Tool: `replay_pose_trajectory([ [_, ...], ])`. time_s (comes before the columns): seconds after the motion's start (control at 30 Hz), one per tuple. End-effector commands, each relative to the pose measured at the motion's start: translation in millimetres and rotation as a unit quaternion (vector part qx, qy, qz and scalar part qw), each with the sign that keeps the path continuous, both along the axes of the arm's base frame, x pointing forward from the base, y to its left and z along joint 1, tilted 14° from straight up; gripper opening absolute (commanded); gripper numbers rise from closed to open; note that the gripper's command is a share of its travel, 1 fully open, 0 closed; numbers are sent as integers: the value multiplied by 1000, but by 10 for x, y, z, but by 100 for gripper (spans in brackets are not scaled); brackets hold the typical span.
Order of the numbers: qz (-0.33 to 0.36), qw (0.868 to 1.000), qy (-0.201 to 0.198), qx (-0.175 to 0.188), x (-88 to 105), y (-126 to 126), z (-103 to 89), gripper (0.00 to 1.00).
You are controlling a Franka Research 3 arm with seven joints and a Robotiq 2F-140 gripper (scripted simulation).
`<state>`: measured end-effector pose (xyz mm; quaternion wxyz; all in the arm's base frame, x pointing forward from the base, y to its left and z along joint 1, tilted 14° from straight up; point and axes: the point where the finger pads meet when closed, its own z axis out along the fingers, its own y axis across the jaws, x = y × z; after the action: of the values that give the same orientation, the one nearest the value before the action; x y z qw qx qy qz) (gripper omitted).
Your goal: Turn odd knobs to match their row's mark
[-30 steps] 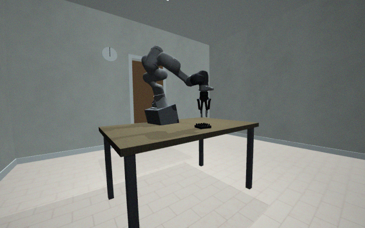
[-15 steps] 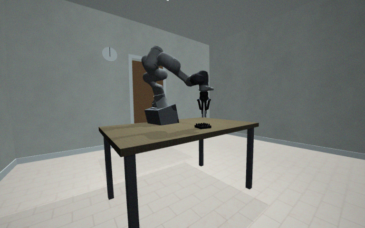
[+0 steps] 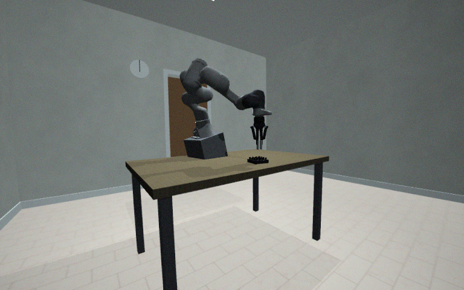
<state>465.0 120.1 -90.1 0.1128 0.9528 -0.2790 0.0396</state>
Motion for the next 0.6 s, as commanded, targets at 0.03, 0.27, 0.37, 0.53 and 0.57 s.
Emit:
replay_pose_trajectory([
  [0.03,-5,1000,0,-1,3,-10,-8,12],
  [0.27,-5,1000,0,-1,4,-20,-47,12],
  [0.37,-5,1000,0,-1,4,-26,-74,12],
  [0.53,-5,1000,0,-1,5,-40,-131,12],
  [0.57,-5,1000,0,-1,5,-40,-131,12],
])
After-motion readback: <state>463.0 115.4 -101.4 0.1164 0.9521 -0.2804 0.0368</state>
